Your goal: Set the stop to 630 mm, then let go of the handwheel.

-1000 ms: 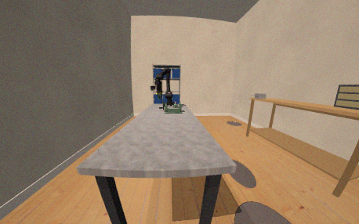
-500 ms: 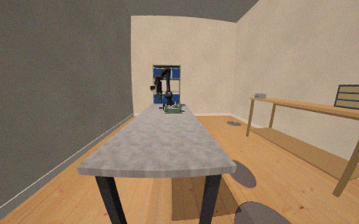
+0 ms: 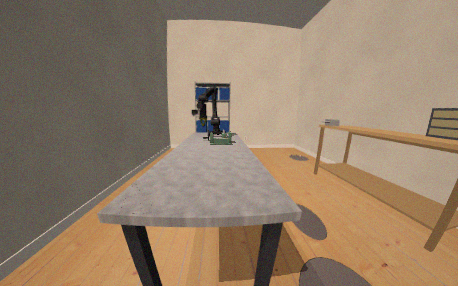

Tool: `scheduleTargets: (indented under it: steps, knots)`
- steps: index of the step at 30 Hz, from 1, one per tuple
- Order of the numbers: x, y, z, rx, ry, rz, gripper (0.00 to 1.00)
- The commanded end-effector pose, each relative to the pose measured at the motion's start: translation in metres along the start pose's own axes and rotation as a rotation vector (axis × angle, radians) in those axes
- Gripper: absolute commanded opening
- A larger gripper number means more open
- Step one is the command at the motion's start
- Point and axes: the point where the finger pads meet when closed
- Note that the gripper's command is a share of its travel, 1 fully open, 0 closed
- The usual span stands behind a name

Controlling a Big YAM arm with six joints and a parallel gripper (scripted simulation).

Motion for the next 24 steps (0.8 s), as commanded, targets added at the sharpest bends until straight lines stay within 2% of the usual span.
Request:
scheduleTargets:
  steps: [1,7,8,12,14,18,19,24]
  knots:
    - [-0.001,-0.004,0.002,-0.005,-0.016,-0.017,0.53]
    - [0.0,-0.002,0.001,-0.006,-0.016,-0.019,0.53]
    - [0.0,0.009,0.001,-0.002,-0.016,-0.001,0.53]
    - [-0.002,0.043,-0.004,-0.002,-0.003,0.002,0.53]
    - [-0.002,0.052,-0.004,-0.002,-0.003,0.002,0.53]
    - [-0.001,0.052,-0.001,-0.002,-0.012,0.001,0.53]
    - [0.001,0.037,-0.001,-0.009,-0.011,-0.035,0.53]
    - [-0.001,0.037,-0.001,-0.007,-0.01,-0.028,0.53]
Point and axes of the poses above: the point where the finger pads meet when closed, its own y axis out along the fingers, its own x axis across the jaws, z = x × y, and after that the axes turned 6 degrees about y, right-handed
